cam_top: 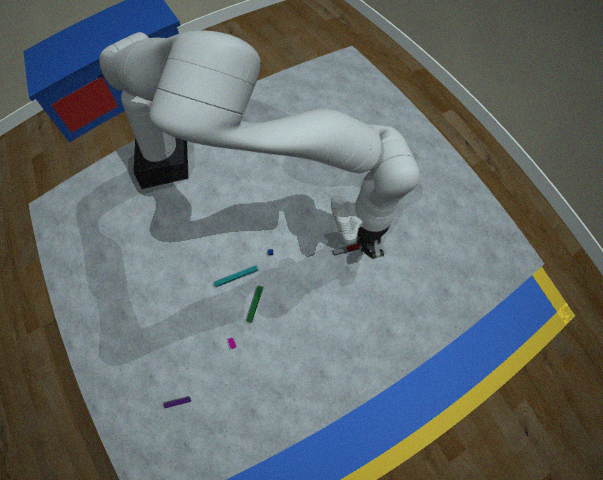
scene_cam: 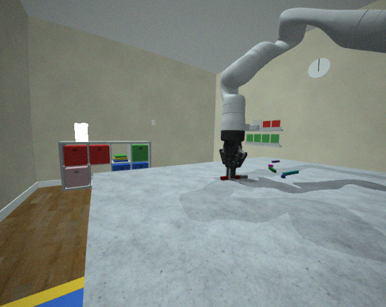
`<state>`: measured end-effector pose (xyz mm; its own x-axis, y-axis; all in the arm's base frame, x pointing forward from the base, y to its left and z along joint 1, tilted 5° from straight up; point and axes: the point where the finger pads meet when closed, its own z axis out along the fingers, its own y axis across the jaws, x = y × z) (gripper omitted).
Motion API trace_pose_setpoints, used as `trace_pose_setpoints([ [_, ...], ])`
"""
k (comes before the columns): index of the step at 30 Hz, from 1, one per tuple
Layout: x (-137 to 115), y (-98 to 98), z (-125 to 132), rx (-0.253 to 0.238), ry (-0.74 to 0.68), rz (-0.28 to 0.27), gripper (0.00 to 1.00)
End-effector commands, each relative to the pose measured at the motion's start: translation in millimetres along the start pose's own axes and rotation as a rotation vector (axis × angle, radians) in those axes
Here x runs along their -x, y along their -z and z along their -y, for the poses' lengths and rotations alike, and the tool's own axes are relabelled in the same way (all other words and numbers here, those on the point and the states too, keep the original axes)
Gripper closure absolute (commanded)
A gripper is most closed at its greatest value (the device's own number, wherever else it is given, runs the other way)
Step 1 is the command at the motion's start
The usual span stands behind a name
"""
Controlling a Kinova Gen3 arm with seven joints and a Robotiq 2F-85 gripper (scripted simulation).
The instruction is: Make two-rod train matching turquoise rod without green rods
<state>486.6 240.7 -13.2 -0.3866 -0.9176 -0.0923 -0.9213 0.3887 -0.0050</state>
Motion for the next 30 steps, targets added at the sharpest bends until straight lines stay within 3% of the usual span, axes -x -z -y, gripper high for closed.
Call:
trace_pose_setpoints([
  [1, 0.5, 0.9, 0.5, -0.002, 0.0, 0.001, 0.95],
  [17, 0.5, 0.9, 0.5, -0.002, 0.0, 0.001, 0.95],
  [24, 0.5, 0.9, 0.5, -0.002, 0.0, 0.001, 0.84],
  [30, 0.5, 0.9, 0.5, -0.002, 0.0, 0.001, 0.8],
])
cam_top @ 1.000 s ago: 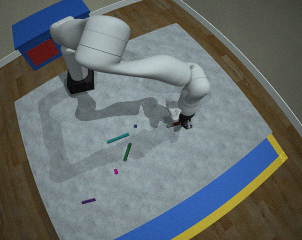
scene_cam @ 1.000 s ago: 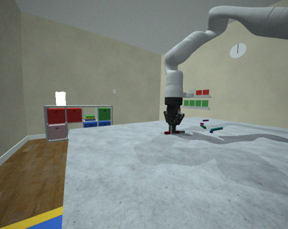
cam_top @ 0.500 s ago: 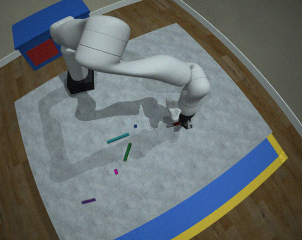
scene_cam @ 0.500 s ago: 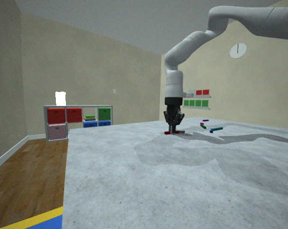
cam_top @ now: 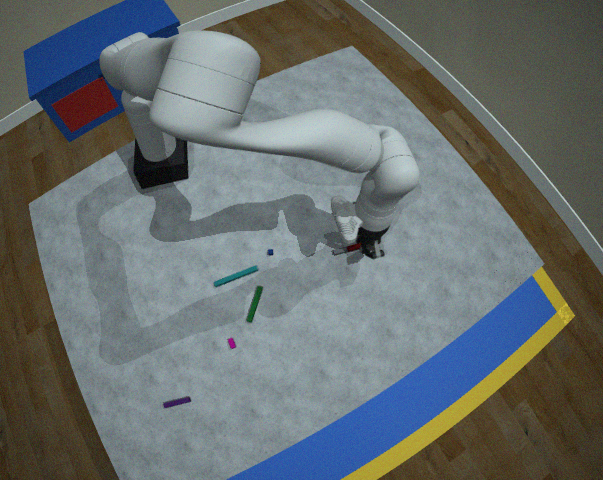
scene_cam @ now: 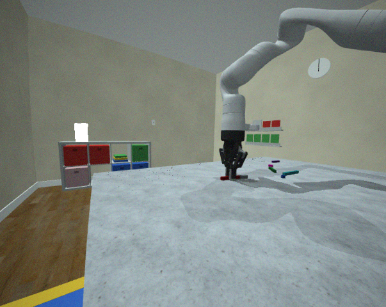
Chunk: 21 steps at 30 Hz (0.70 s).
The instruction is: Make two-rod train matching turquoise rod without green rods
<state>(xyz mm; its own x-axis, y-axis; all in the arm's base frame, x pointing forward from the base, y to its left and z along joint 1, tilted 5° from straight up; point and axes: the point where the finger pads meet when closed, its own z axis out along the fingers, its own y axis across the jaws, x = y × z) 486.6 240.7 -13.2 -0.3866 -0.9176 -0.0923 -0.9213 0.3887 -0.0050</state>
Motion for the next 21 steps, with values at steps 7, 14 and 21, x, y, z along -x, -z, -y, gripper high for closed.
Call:
trace_pose_setpoints([
  [7, 0.5, 0.9, 0.5, -0.002, 0.0, 0.001, 0.76],
  [14, 0.5, 1.2, 0.5, -0.002, 0.0, 0.001, 0.76],
  [21, 0.5, 16.7, 0.5, -0.002, 0.0, 0.001, 0.76],
])
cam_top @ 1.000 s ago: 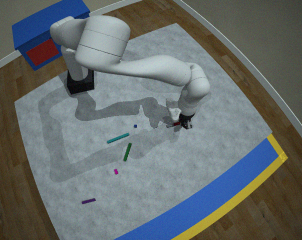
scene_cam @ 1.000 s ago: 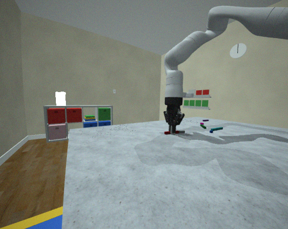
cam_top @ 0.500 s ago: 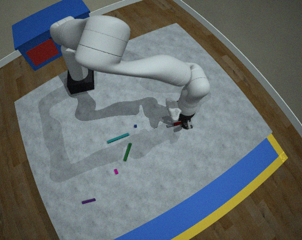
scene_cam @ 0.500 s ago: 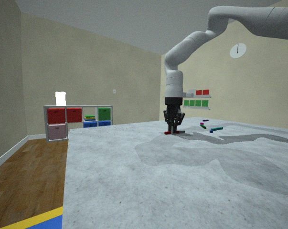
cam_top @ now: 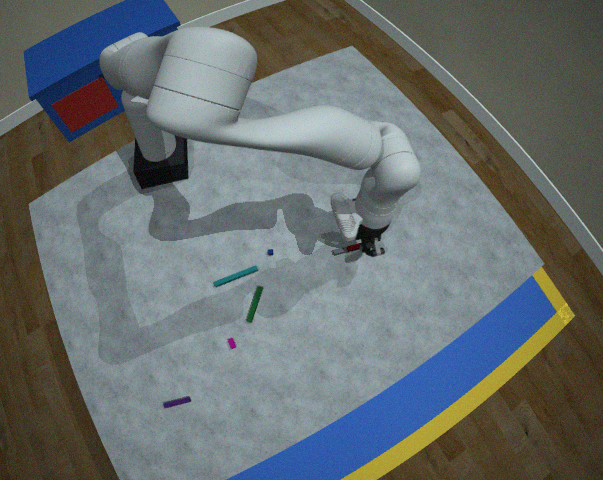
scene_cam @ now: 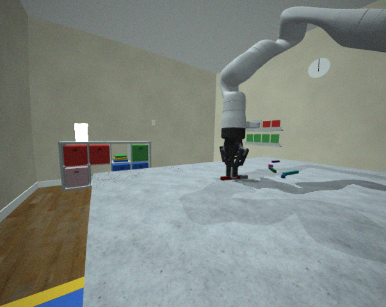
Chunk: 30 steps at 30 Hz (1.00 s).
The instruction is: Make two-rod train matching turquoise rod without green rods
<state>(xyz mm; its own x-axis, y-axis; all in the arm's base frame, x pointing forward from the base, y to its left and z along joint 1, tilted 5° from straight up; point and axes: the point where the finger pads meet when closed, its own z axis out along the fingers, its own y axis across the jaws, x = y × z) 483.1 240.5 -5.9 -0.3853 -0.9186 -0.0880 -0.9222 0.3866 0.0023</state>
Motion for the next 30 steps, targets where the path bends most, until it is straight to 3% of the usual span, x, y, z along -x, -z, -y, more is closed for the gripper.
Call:
trace_pose_setpoints([
  [1, 1.3, 13.8, 3.5, -0.009, -0.002, 0.006, 0.76],
  [8, 1.1, 51.4, 3.2, -0.009, -0.002, 0.006, 0.76],
  [10, 1.1, 51.4, 3.2, -0.009, -0.002, 0.006, 0.76],
  [17, 0.9, 78.7, 2.9, -0.009, -0.002, 0.006, 0.76],
  [23, 0.9, 83.6, 2.9, -0.009, -0.002, 0.006, 0.76],
  [24, 0.9, 83.6, 2.9, -0.009, -0.002, 0.006, 0.0],
  [30, 0.9, 83.6, 2.9, -0.009, -0.002, 0.006, 0.0],
])
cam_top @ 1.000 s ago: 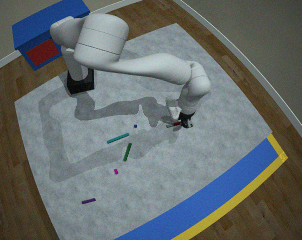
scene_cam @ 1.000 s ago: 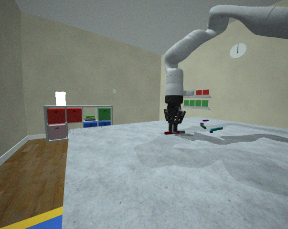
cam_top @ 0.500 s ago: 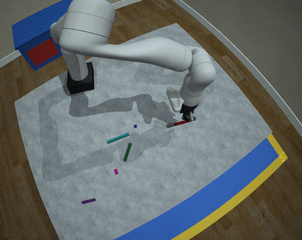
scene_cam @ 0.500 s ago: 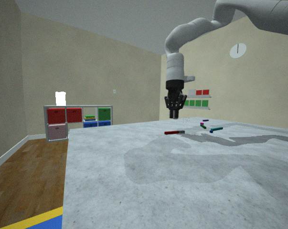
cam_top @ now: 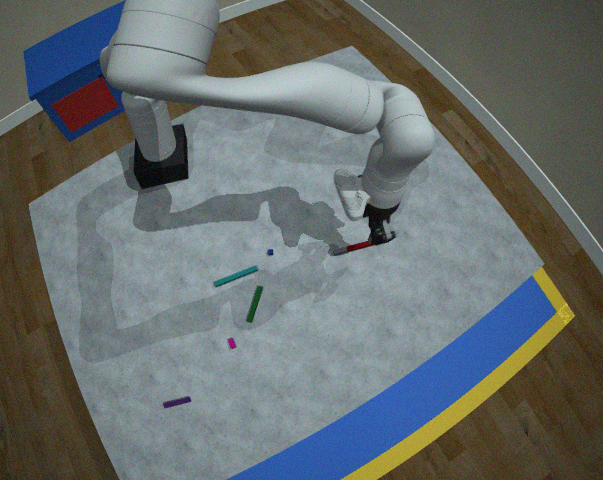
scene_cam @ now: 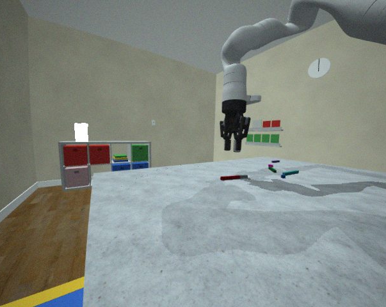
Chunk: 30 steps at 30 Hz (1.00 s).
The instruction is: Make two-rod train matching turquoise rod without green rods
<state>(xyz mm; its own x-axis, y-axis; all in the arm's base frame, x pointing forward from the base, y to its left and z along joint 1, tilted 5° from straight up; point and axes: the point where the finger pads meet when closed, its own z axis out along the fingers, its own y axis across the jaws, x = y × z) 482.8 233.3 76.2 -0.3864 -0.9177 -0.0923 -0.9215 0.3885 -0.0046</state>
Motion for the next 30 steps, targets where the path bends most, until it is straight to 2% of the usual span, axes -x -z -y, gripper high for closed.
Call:
trace_pose_setpoints([
  [1, 0.4, 1.1, 0.6, -0.002, 0.0, 0.001, 0.0],
  [19, 0.4, 3.0, 0.6, -0.002, 0.0, 0.001, 0.0],
  [23, 0.3, 12.7, 0.6, -0.002, 0.0, 0.001, 0.0],
  [29, 0.3, 41.8, 0.5, -0.002, 0.0, 0.001, 0.0],
  [30, 0.3, 41.8, 0.5, -0.002, 0.0, 0.001, 0.0],
])
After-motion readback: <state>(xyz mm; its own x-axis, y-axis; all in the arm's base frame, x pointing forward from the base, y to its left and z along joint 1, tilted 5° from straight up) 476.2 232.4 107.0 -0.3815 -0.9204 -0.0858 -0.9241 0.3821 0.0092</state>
